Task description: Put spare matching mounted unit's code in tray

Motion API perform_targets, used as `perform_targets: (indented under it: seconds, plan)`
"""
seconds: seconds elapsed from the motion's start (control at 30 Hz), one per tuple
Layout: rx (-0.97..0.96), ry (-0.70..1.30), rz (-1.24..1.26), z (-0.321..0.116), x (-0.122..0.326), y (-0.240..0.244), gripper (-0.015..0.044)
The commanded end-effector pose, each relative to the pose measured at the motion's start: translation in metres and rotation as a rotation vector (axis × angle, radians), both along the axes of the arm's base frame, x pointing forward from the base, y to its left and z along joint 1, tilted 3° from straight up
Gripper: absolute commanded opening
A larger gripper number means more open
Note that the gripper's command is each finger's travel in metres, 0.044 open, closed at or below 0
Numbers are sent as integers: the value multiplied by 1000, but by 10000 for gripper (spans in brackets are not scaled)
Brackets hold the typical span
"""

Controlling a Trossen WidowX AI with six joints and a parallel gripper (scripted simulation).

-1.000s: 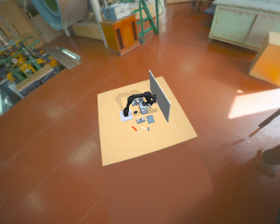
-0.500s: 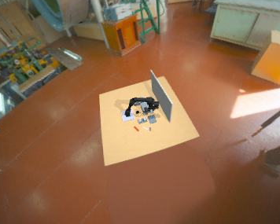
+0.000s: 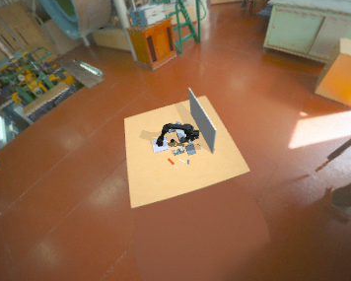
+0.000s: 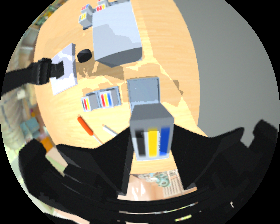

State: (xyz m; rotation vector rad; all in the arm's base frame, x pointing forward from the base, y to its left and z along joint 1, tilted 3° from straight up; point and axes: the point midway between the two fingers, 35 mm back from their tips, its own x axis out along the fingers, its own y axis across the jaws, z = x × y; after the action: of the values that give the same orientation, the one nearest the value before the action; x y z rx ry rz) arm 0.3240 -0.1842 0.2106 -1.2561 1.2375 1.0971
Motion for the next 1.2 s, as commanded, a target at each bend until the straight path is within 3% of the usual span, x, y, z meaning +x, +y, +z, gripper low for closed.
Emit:
perform_targets:
  seconds: [0.0,1.17]
  plan:
    - [8,4,5,-5,1,0,0]
    - [8,4,5,-28,7,-4,0]
